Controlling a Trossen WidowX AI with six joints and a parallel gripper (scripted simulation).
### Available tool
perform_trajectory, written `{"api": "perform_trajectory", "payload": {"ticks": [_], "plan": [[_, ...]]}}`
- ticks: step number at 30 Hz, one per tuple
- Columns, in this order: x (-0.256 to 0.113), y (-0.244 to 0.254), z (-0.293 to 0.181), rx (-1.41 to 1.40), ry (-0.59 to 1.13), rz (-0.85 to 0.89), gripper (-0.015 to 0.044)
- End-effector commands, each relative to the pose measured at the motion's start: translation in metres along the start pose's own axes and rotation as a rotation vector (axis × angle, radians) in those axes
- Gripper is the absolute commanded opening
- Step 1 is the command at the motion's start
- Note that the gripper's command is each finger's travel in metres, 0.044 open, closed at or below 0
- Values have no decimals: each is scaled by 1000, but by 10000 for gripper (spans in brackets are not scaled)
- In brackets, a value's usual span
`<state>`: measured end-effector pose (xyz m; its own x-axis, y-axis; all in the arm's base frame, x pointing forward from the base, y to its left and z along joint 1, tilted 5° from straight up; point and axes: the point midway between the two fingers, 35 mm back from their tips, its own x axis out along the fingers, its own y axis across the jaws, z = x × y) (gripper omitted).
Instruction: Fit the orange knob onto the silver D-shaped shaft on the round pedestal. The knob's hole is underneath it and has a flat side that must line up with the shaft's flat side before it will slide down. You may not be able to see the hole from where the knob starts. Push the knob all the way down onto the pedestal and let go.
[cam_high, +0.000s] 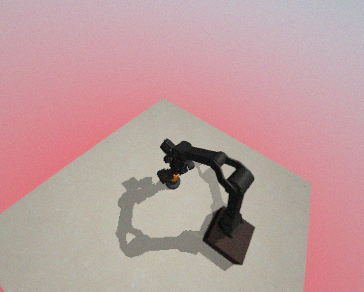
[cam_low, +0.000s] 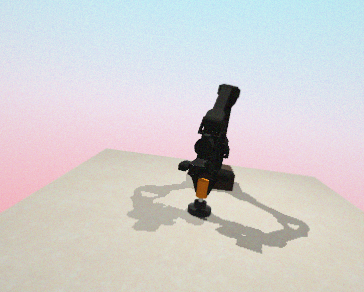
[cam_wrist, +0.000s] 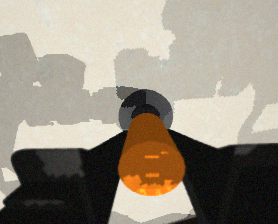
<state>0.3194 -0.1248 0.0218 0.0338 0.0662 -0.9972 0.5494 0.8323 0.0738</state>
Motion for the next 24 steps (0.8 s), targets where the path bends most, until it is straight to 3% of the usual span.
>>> {"api": "perform_trajectory", "payload": {"ticks": [1, 13, 24], "plan": [[-2, 1, 1, 3, -2, -1, 0], [-4, 0, 3, 212, -2, -1, 0], [-2, 0, 0, 212, -2, -1, 0]]}}
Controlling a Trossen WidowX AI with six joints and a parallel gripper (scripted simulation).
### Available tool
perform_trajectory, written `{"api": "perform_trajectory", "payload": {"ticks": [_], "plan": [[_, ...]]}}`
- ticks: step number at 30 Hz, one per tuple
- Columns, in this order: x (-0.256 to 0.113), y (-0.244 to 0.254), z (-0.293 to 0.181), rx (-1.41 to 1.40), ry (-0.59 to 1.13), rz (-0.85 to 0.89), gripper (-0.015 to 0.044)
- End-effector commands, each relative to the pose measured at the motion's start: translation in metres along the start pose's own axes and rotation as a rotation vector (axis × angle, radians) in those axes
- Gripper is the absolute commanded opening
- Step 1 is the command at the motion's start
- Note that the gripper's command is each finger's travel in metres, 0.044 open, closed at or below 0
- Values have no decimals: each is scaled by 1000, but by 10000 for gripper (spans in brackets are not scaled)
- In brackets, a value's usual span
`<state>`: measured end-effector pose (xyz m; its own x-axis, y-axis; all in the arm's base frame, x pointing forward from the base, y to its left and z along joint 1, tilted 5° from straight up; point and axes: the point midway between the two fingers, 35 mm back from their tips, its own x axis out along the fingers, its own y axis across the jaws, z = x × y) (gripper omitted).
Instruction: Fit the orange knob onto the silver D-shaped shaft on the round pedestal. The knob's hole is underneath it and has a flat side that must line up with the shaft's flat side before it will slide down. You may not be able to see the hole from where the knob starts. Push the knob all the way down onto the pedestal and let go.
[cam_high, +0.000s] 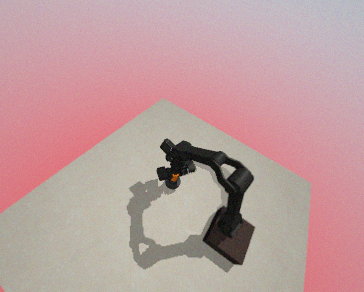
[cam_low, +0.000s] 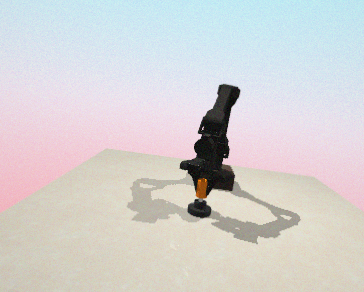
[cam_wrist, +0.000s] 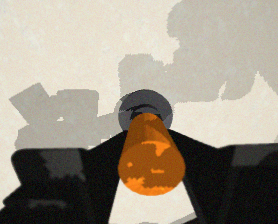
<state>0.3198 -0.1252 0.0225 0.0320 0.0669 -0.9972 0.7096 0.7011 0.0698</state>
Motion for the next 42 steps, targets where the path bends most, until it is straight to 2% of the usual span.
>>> {"api": "perform_trajectory", "payload": {"ticks": [1, 15, 22, 42], "plan": [[-1, 0, -1, 5, -4, 0, 0], [-4, 1, 1, 13, -4, 0, 0], [-3, 1, 4, 214, -4, 0, 0], [1, 0, -1, 214, -4, 0, 0]]}}
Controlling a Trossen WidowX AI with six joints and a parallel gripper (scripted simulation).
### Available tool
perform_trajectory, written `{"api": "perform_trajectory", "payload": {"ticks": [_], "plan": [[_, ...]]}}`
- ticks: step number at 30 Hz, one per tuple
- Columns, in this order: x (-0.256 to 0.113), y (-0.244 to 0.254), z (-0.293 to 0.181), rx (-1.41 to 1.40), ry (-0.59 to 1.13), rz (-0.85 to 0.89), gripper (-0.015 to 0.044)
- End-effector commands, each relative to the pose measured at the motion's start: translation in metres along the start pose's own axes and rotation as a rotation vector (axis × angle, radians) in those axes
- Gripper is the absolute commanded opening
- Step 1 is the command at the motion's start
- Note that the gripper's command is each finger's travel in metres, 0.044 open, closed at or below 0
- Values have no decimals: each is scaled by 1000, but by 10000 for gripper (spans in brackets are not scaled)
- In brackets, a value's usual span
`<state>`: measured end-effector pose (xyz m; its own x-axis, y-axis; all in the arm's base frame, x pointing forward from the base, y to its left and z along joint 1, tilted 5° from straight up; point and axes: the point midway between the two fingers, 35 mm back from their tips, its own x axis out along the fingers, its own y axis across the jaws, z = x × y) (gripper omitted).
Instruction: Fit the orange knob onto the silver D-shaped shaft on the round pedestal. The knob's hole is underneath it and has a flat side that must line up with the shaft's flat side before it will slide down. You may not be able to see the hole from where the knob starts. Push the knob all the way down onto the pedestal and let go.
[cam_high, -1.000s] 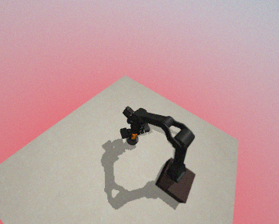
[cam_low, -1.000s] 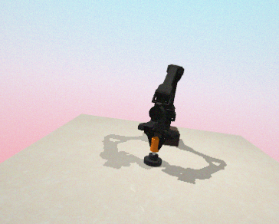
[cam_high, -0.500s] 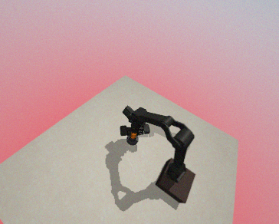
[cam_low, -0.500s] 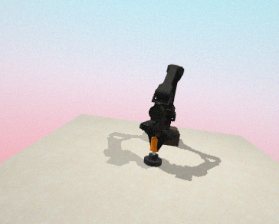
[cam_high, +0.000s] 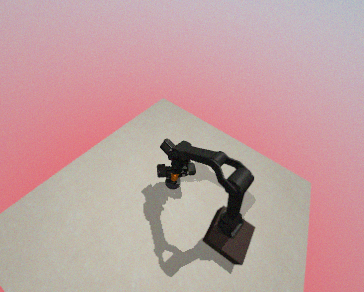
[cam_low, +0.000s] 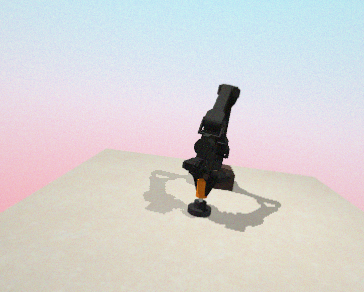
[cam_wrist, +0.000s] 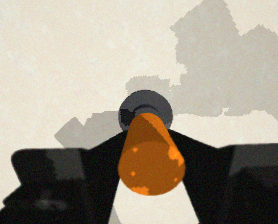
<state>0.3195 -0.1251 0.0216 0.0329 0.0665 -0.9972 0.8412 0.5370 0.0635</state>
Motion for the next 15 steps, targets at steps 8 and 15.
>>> {"api": "perform_trajectory", "payload": {"ticks": [8, 15], "plan": [[-5, 1, 1, 3, -3, 0, 0], [-6, 2, 3, 202, -3, 1, 0]]}}
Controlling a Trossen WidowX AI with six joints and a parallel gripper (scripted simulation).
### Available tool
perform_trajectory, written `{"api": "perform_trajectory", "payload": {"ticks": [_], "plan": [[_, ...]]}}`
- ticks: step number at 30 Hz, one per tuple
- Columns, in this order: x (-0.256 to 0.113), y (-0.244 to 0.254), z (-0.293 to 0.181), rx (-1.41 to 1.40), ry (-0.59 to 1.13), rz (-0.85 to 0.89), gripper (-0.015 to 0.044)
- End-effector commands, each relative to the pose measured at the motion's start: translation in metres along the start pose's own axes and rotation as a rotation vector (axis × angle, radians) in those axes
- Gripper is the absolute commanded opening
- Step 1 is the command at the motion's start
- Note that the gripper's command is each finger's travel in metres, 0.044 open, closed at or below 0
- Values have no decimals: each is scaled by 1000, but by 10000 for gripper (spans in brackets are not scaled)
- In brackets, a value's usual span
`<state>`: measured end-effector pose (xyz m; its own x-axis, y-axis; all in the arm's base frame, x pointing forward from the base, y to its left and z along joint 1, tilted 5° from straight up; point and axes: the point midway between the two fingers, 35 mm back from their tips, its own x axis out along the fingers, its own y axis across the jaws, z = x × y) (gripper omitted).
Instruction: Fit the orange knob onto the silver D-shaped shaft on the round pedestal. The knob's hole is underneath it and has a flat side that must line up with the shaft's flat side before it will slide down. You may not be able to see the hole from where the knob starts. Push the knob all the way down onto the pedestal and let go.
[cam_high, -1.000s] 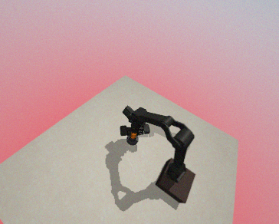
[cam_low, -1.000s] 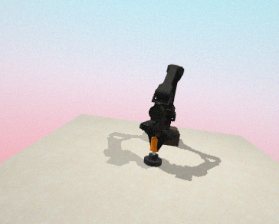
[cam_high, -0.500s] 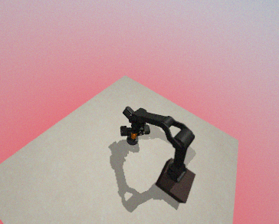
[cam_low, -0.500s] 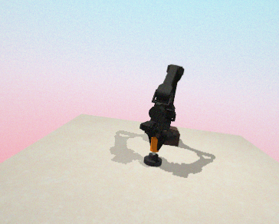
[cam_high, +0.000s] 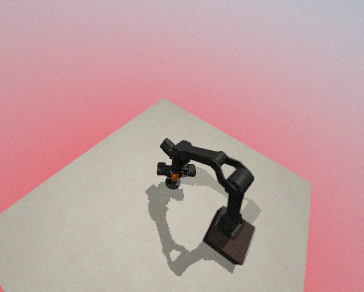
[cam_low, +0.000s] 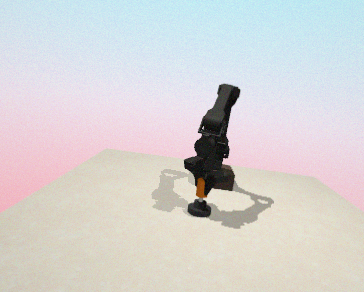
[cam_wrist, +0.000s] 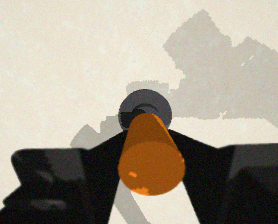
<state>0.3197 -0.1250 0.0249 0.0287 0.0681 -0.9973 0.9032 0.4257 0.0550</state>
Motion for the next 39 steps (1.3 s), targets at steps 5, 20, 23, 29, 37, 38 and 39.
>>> {"api": "perform_trajectory", "payload": {"ticks": [5, 20, 23, 29, 37, 38, 39], "plan": [[0, 2, 4, 85, -6, 4, 0], [3, 0, 1, 85, -6, 4, 0], [4, -1, 0, 85, -6, 4, 0], [1, -2, -1, 85, -6, 4, 0], [-2, -3, -3, 210, -5, 4, 0], [-3, -3, -3, 253, -5, 4, 0], [-3, -3, -3, 284, -5, 4, 0]]}}
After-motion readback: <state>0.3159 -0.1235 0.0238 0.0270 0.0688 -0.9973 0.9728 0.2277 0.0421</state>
